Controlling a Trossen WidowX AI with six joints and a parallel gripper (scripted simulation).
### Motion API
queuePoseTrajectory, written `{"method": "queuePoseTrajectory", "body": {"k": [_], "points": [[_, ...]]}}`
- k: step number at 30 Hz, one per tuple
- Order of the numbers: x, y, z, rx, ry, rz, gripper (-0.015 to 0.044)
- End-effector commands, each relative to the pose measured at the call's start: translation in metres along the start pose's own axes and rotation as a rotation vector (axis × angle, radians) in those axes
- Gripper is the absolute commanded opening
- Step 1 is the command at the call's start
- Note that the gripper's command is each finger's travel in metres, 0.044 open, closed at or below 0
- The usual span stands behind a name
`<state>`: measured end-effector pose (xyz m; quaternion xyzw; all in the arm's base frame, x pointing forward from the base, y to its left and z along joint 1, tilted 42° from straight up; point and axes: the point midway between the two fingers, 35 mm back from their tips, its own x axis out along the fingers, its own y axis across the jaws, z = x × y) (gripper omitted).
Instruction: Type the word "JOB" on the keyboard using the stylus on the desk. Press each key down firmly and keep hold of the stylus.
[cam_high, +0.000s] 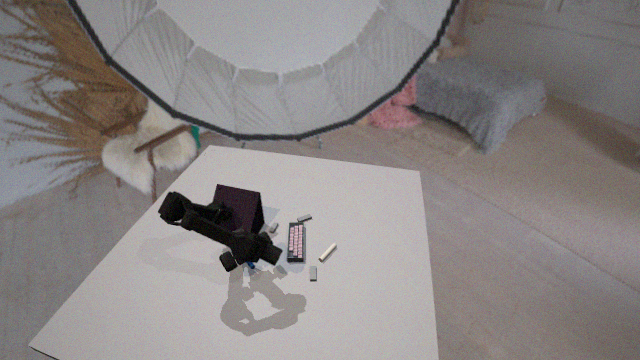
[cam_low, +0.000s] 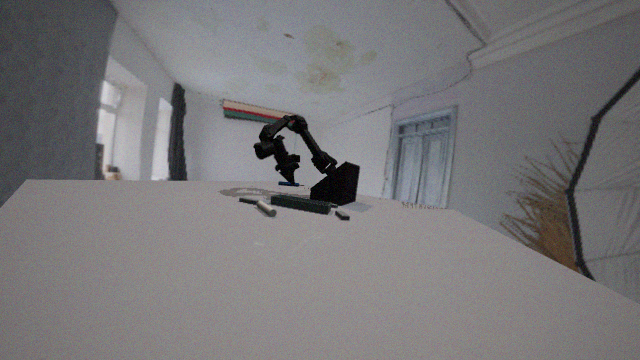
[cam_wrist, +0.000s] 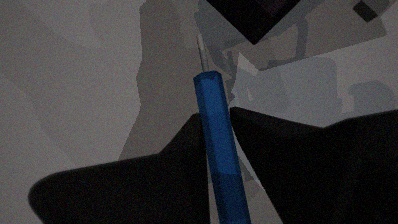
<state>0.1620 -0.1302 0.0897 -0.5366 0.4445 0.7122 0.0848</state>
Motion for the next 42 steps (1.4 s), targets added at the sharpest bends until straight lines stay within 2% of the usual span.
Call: {"method": "queuePoseTrajectory", "body": {"k": [1,5,20,42], "points": [[-0.004,0.0,0.003,0.004,-0.003,-0.003,0.0],[-0.002,-0.003,0.001,0.049,-0.004,-0.009,0.0],[-0.007,-0.032,-0.003,0.542,-0.057,-0.088,0.0],[-0.015,-0.076,-0.005,1.255,-0.214,-0.144,0.0]]}}
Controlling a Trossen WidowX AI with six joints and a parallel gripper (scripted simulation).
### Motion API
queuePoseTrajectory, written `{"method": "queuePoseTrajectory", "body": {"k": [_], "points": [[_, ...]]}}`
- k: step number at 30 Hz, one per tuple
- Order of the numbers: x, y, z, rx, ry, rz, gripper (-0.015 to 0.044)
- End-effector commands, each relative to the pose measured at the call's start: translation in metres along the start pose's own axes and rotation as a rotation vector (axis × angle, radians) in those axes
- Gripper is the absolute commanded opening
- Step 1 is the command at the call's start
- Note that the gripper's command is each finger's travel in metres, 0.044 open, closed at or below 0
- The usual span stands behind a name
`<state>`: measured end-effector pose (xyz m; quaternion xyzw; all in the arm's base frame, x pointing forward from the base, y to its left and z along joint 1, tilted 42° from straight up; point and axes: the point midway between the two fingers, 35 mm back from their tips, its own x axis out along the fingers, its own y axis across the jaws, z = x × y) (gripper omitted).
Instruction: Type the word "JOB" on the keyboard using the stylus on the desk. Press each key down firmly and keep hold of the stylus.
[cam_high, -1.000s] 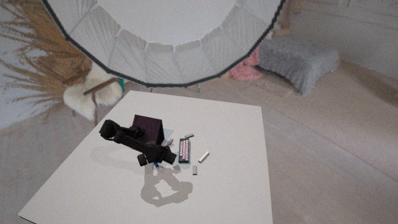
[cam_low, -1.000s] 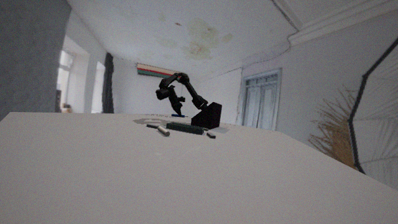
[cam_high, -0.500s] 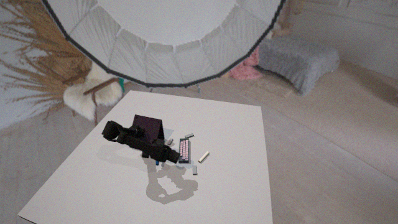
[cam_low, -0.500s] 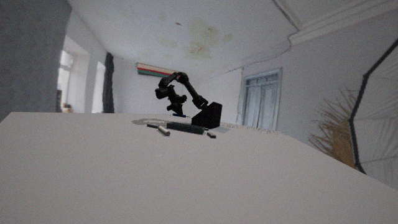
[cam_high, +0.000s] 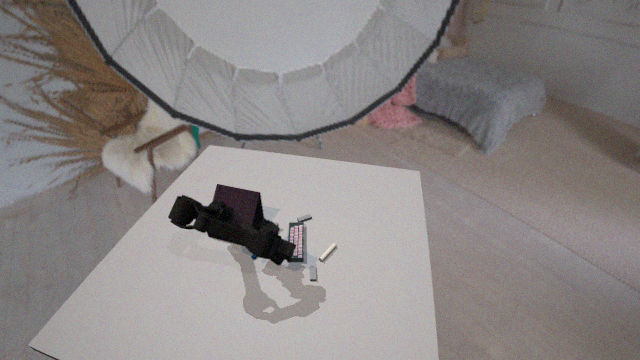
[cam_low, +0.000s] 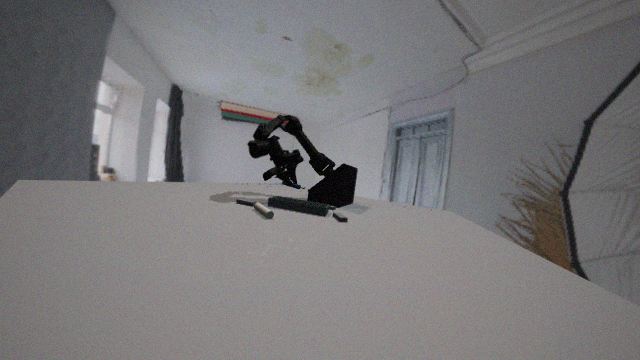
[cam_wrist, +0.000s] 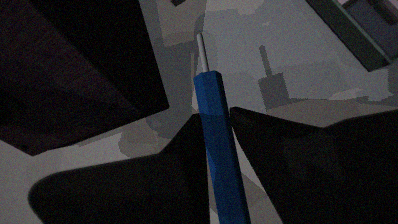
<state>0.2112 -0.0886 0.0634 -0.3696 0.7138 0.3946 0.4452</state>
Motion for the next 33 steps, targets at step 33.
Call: {"method": "queuePoseTrajectory", "body": {"k": [33], "points": [[-0.003,-0.026,0.073,1.175,-0.193,0.15,0.0]]}}
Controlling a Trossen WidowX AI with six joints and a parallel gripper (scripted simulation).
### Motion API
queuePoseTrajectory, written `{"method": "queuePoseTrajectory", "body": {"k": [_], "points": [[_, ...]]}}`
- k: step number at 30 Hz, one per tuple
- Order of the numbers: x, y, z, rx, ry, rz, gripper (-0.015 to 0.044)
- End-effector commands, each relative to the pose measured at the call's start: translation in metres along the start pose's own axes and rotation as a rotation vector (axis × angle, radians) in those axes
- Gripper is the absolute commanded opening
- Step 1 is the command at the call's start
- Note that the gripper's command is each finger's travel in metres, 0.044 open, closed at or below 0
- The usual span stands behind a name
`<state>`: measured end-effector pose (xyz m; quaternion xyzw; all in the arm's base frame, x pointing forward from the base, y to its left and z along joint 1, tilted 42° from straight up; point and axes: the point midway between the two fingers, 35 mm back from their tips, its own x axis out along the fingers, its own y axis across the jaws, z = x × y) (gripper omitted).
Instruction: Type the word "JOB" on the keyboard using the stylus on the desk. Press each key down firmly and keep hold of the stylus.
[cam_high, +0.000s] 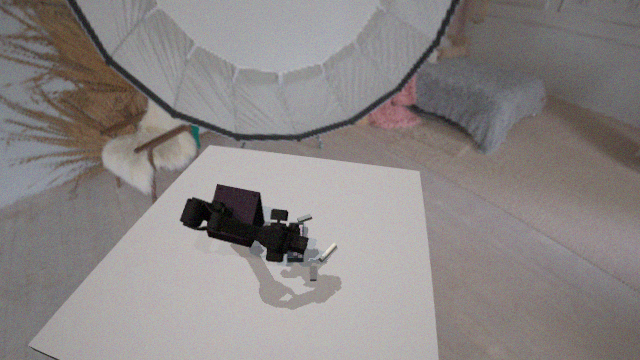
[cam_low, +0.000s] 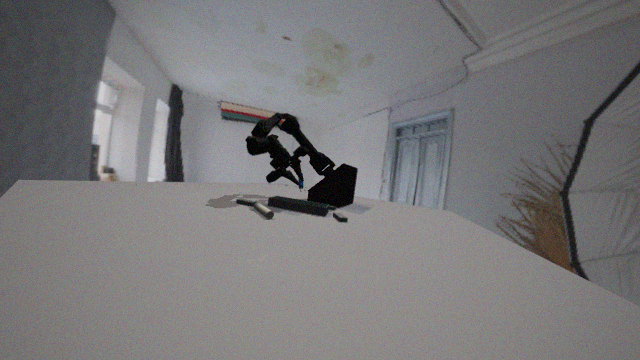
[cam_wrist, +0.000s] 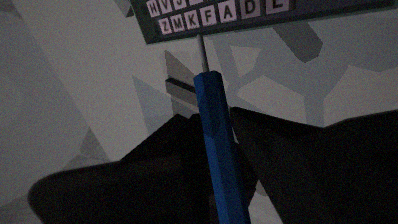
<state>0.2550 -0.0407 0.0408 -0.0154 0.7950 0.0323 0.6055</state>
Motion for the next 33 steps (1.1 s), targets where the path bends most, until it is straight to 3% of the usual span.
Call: {"method": "queuePoseTrajectory", "body": {"k": [1,33], "points": [[0.001,0.008,0.008,0.142,-0.01,0.03,0.0],[0.01,0.058,0.05,1.17,0.082,0.231,0.0]]}}
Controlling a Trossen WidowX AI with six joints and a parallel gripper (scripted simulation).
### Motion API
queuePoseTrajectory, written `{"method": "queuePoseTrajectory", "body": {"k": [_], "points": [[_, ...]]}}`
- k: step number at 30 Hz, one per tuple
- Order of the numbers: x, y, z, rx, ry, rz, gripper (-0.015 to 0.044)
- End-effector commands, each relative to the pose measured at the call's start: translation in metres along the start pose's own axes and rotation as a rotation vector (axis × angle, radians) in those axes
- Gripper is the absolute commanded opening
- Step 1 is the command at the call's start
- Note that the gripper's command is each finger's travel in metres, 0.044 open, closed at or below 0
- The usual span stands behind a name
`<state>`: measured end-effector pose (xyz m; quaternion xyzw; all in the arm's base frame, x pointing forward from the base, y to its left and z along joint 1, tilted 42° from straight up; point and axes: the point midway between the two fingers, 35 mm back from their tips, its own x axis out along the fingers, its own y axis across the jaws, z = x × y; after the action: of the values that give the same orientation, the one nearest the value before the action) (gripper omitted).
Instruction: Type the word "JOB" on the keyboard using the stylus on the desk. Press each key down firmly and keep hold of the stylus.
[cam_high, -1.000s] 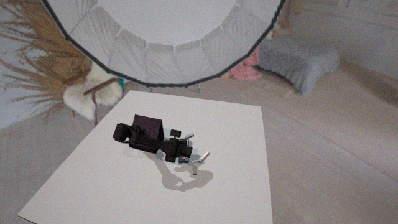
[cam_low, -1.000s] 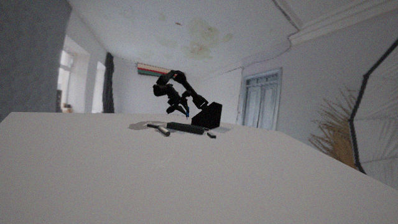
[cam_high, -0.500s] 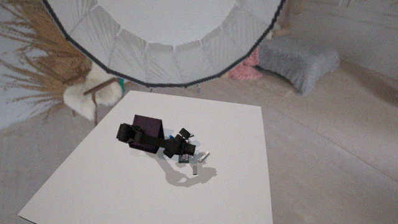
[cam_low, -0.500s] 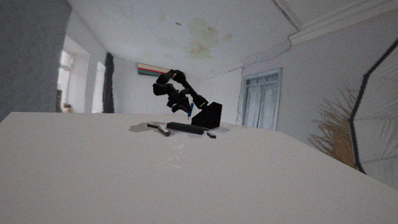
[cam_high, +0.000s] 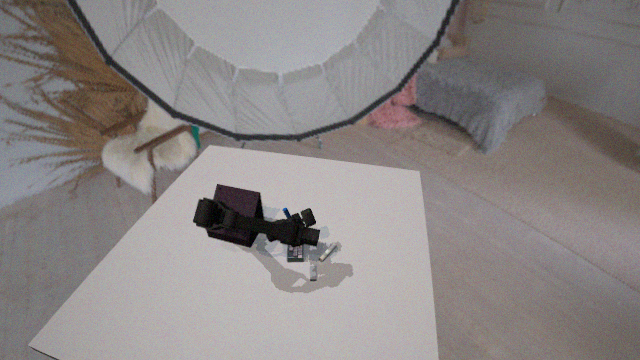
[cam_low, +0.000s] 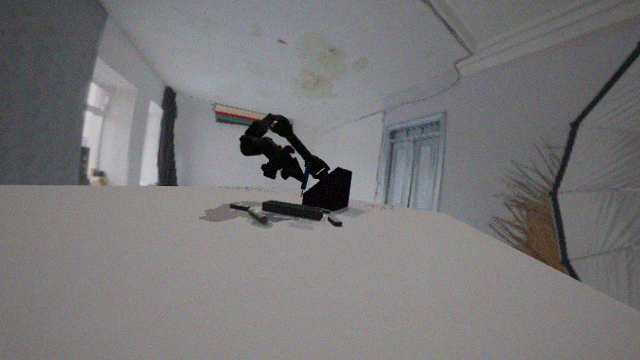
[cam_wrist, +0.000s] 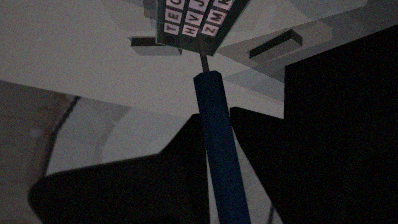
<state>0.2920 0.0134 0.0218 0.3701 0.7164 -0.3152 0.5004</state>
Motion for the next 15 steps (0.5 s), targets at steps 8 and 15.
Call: {"method": "queuePoseTrajectory", "body": {"k": [8,15], "points": [[0.007,0.022,-0.01,0.362,0.067,0.035,0.0],[0.007,0.023,-0.011,0.383,0.071,0.036,0.0]]}}
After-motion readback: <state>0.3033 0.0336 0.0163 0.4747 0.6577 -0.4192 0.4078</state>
